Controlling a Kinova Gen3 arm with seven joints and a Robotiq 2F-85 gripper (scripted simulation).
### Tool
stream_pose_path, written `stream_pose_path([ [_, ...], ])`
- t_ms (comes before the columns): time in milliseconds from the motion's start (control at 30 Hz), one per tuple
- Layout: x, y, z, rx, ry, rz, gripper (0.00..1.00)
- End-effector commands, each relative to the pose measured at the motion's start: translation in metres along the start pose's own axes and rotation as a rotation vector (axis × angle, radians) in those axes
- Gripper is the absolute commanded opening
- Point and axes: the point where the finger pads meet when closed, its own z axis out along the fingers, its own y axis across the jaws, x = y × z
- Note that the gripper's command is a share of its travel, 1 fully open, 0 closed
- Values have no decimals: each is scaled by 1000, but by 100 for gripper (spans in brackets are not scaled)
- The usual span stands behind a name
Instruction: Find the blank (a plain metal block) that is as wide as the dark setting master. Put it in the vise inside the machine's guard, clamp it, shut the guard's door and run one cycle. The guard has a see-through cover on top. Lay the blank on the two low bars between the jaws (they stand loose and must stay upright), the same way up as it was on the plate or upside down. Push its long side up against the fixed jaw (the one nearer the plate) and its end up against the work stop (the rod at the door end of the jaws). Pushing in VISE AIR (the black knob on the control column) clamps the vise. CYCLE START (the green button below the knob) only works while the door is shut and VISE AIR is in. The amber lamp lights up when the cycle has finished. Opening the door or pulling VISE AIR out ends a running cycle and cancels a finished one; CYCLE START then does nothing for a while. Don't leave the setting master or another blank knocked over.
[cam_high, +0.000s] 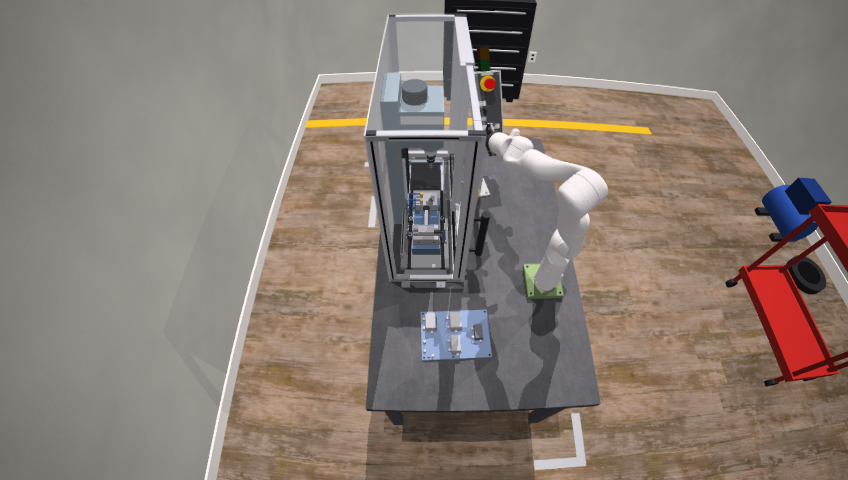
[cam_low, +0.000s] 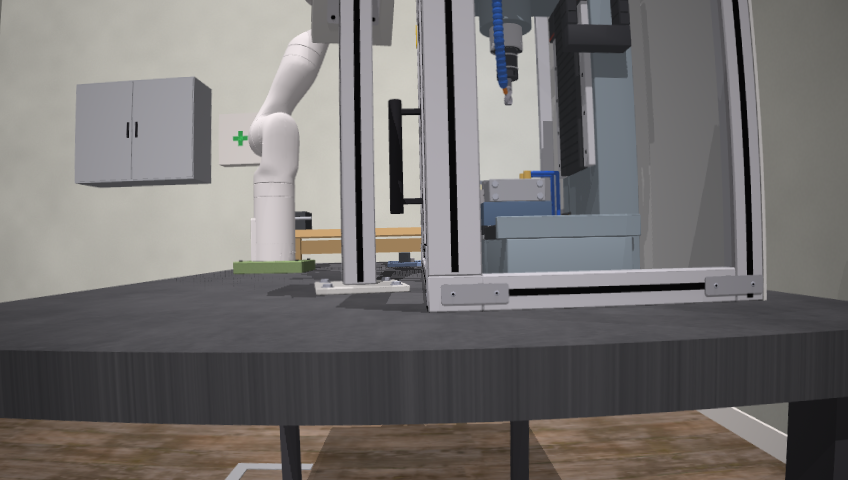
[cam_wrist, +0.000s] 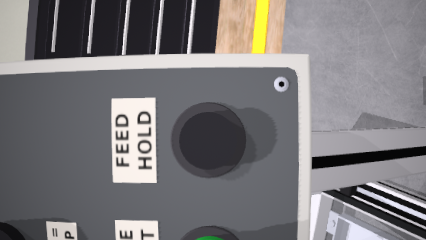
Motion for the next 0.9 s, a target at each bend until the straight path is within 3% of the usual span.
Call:
stream_pose_path([
  [0,0,-1,0,1,0,0,10],
  [867,0,-1,7,1,0,0,10],
])
